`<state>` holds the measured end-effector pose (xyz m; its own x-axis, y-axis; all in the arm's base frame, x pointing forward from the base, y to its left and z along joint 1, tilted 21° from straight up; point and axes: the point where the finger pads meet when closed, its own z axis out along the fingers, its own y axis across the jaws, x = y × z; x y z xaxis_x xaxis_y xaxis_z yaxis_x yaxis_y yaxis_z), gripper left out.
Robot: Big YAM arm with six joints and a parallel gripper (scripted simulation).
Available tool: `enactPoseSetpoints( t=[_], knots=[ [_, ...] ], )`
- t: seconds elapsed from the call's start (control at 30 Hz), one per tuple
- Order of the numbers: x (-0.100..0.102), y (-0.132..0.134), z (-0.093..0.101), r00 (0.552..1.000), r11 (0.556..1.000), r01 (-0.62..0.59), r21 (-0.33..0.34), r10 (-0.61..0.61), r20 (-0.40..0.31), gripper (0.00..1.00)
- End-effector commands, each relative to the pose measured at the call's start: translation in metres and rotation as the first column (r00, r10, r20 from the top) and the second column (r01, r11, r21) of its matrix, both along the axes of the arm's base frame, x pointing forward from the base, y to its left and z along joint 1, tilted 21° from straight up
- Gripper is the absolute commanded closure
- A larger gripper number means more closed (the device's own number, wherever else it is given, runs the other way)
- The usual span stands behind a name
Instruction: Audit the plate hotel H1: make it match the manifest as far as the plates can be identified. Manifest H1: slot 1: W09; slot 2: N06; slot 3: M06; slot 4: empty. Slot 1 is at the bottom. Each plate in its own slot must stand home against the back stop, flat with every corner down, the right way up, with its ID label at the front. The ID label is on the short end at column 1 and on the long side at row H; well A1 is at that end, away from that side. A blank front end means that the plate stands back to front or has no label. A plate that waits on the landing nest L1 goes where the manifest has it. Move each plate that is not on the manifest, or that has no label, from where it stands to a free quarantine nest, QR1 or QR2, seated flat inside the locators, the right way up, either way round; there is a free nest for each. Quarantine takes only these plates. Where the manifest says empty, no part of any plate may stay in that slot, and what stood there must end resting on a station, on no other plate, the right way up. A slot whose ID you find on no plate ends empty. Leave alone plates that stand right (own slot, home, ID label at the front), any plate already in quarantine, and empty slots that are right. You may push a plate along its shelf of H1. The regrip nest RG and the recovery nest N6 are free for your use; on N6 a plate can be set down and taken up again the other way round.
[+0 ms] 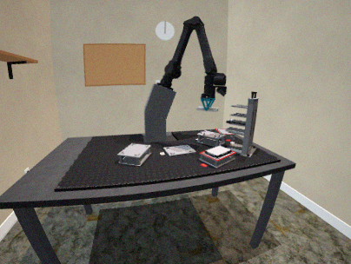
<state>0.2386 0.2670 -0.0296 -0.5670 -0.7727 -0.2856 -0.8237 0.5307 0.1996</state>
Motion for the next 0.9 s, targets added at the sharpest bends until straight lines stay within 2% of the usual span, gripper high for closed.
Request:
enactPoseSetpoints(
  t=[0.0, 0.33, 0.87],
  knots=[
    [0.01, 0.019, 0.021, 0.998, 0.997, 0.068, 0.038, -0.068, 0.01, 0.14],
    [-0.011, 0.041, 0.03, 0.963, 0.965, 0.262, 0.033, -0.259, -0.074, 0.14],
    [-0.045, 0.074, 0.043, 0.962, 0.963, 0.266, 0.035, -0.262, -0.082, 0.14]
  ],
)
